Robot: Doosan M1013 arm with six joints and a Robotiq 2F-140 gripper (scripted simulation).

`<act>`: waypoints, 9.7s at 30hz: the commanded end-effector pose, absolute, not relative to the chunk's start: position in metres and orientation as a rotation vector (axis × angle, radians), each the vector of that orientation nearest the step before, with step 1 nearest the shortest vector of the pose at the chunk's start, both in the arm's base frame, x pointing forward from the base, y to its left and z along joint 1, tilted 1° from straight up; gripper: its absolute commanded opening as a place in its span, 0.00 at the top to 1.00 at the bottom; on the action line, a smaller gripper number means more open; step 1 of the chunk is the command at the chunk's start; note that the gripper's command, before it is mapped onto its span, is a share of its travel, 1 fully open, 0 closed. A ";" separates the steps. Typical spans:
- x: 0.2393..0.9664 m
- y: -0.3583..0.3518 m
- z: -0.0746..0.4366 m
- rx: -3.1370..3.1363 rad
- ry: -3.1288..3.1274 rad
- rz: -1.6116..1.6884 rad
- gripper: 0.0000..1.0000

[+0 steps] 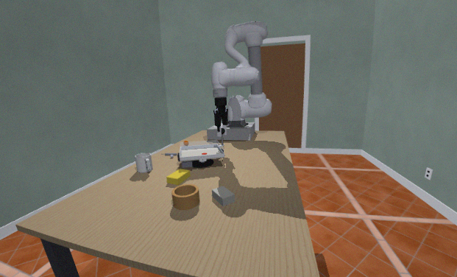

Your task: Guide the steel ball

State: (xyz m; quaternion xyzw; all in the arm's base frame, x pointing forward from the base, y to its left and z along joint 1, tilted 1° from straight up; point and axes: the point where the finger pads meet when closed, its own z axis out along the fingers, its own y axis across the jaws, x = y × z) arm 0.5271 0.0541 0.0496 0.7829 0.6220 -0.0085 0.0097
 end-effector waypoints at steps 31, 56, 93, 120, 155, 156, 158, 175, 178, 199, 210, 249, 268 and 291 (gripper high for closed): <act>0.527 0.054 0.047 2.445 1.942 -0.026 0.64; 0.527 0.054 0.047 2.445 1.942 -0.026 1.00; 0.530 0.054 0.053 2.445 1.942 -0.026 1.00; 0.530 0.054 0.055 2.445 1.942 -0.026 1.00; 0.531 0.054 0.056 2.445 1.942 -0.026 1.00; 0.531 0.054 0.056 2.445 1.942 -0.026 1.00; 0.531 0.054 0.056 2.445 1.942 -0.026 1.00; 0.531 0.054 0.057 2.445 1.942 -0.026 1.00; 0.531 0.054 0.057 2.445 1.942 -0.026 1.00; 0.532 0.054 0.058 2.445 1.942 -0.026 1.00; 0.532 0.054 0.058 2.445 1.942 -0.026 1.00; 0.532 0.054 0.058 2.445 1.942 -0.026 1.00; 0.530 0.054 0.053 2.445 1.942 -0.026 1.00; 0.530 0.054 0.055 2.445 1.942 -0.026 1.00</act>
